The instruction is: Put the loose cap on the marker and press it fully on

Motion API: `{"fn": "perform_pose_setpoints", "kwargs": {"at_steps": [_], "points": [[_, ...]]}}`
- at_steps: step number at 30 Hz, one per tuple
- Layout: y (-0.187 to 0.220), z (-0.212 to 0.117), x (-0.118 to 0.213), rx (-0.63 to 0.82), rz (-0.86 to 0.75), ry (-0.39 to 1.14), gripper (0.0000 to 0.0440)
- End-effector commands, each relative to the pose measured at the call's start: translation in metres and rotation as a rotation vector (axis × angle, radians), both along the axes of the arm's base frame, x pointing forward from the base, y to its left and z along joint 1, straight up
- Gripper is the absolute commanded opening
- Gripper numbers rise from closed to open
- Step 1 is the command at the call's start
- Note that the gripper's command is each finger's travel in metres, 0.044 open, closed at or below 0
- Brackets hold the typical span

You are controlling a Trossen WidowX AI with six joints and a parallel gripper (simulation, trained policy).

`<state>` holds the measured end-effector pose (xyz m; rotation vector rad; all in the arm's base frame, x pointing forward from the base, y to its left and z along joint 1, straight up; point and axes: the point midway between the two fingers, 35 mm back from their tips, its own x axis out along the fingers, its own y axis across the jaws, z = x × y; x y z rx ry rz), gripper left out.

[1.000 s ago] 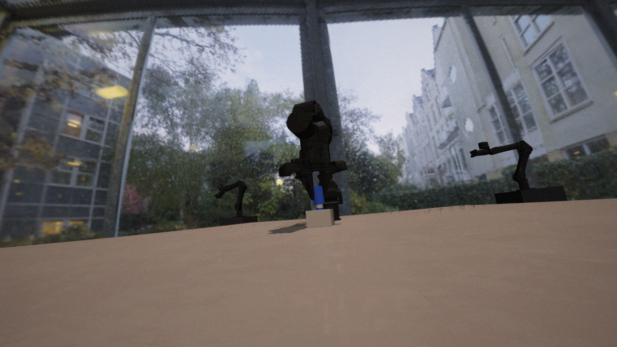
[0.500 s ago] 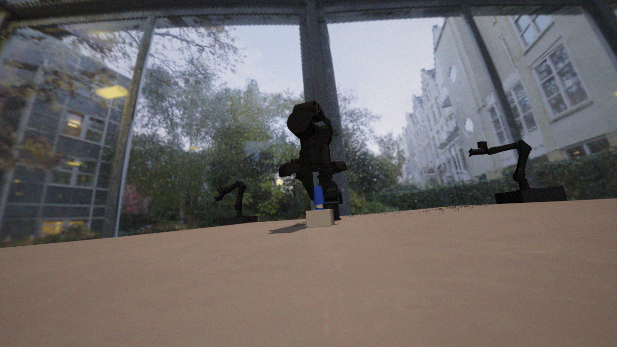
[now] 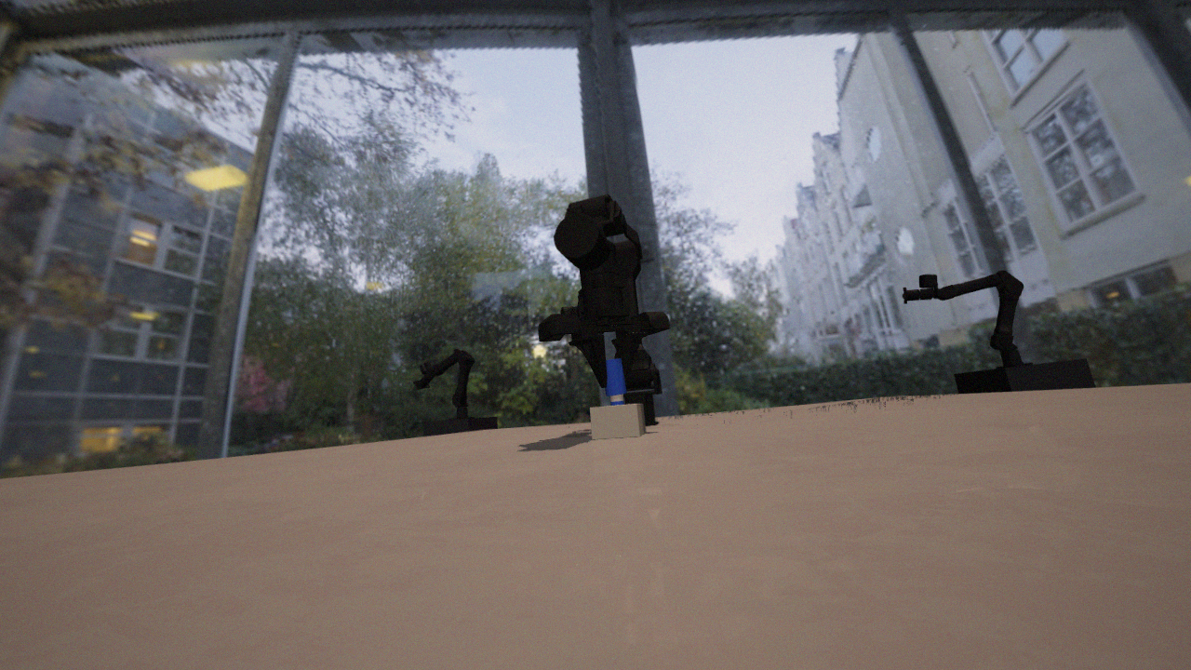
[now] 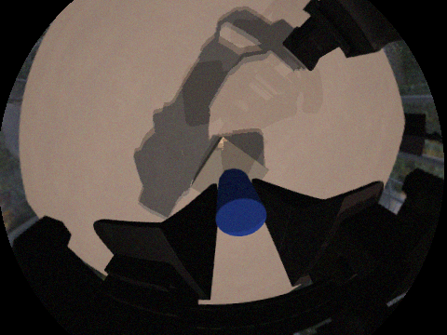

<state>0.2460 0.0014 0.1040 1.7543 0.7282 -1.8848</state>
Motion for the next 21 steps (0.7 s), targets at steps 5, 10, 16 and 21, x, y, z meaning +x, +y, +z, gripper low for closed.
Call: {"fn": "perform_pose_setpoints", "kwargs": {"at_steps": [5,10,16,21], "points": [[-0.0131,-0.0132,-0.0025,-0.053,-0.008,0.029,0.012],[-0.0134,-0.013,-0.0022,-0.054,-0.007,0.027,0.0126],[-0.0145,-0.012,-0.0015,-0.059,0.004,0.017,0.0135],[-0.015,-0.0117,-0.0012,-0.06,0.007,0.014,0.0141]]}}
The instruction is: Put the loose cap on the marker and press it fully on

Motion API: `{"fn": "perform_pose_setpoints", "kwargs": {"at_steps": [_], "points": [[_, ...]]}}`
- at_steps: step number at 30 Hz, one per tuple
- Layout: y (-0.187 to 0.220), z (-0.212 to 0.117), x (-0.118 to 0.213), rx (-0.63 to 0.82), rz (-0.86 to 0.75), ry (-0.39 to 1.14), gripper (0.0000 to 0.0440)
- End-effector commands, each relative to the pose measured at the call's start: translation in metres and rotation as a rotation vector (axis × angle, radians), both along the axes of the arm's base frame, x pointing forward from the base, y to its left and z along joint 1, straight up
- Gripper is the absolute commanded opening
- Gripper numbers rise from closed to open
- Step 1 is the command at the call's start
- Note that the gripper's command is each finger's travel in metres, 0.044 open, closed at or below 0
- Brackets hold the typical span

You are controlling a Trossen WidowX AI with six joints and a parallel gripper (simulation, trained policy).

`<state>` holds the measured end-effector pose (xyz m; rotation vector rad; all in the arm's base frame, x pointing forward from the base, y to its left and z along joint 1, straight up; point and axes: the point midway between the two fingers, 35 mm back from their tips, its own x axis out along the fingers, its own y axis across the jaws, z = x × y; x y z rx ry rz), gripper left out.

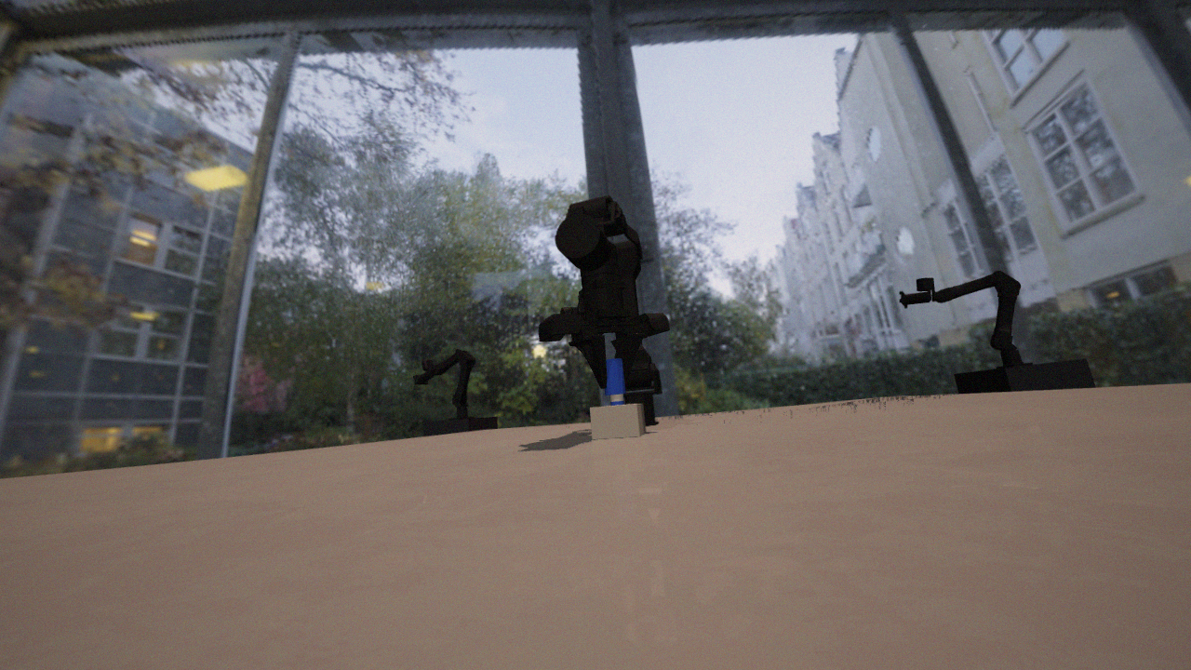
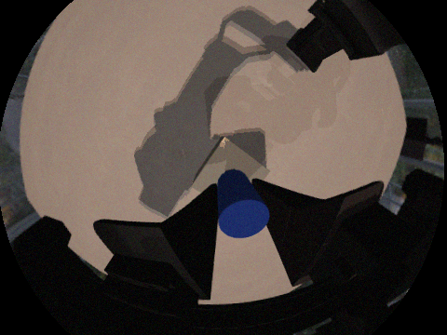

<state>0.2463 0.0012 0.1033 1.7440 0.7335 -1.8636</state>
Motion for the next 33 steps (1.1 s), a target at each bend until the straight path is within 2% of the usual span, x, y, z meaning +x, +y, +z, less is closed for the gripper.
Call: {"fn": "perform_pose_setpoints", "kwargs": {"at_steps": [1,10,13,16,23,24,33], "points": [[-0.015,-0.011,-0.001,-0.055,-0.013,0.021,0.0144],[-0.017,-0.007,0.001,-0.068,0.011,-0.013,0.0168],[-0.016,-0.009,-0.004,-0.064,0.008,0.002,0.0202],[-0.016,-0.01,-0.007,-0.062,0.005,0.007,0.0253],[-0.015,-0.007,-0.011,-0.061,0.005,-0.012,0.0428],[-0.015,-0.005,-0.011,-0.061,0.004,-0.021,0.044],[-0.016,0.009,-0.005,-0.068,-0.019,-0.106,0.044]]}}
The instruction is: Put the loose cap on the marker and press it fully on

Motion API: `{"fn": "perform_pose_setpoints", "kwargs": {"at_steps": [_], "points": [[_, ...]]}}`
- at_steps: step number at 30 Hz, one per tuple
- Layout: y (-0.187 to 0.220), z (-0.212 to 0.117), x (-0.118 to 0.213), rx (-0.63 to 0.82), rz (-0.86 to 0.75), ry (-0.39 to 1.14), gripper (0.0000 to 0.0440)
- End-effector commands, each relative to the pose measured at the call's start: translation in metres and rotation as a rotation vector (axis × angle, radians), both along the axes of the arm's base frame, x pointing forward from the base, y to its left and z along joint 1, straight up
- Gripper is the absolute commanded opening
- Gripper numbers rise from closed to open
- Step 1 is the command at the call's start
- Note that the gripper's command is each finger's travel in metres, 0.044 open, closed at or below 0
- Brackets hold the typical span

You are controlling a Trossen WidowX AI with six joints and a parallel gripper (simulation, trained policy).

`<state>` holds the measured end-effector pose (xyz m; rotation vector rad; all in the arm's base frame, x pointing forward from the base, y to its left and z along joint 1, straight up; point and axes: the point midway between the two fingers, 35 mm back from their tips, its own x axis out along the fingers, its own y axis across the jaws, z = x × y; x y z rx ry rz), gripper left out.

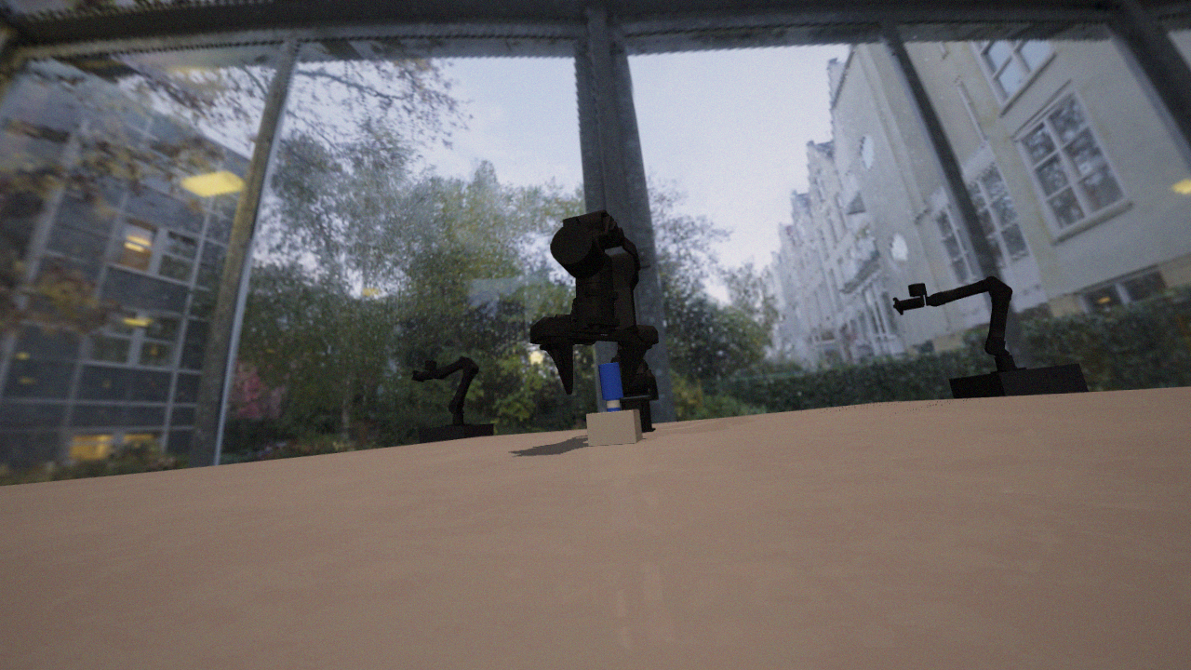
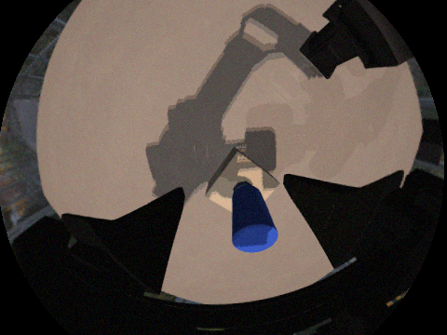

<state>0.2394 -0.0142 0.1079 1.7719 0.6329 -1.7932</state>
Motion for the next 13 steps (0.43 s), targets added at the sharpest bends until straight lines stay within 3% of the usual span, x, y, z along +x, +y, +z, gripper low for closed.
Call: {"fn": "perform_pose_setpoints", "kwargs": {"at_steps": [1,13], "points": [[-0.001,0.007,0.002,-0.006,-0.012,-0.038,0.044],[-0.002,0.048,0.002,-0.01,-0.027,-0.106,0.044]]}}
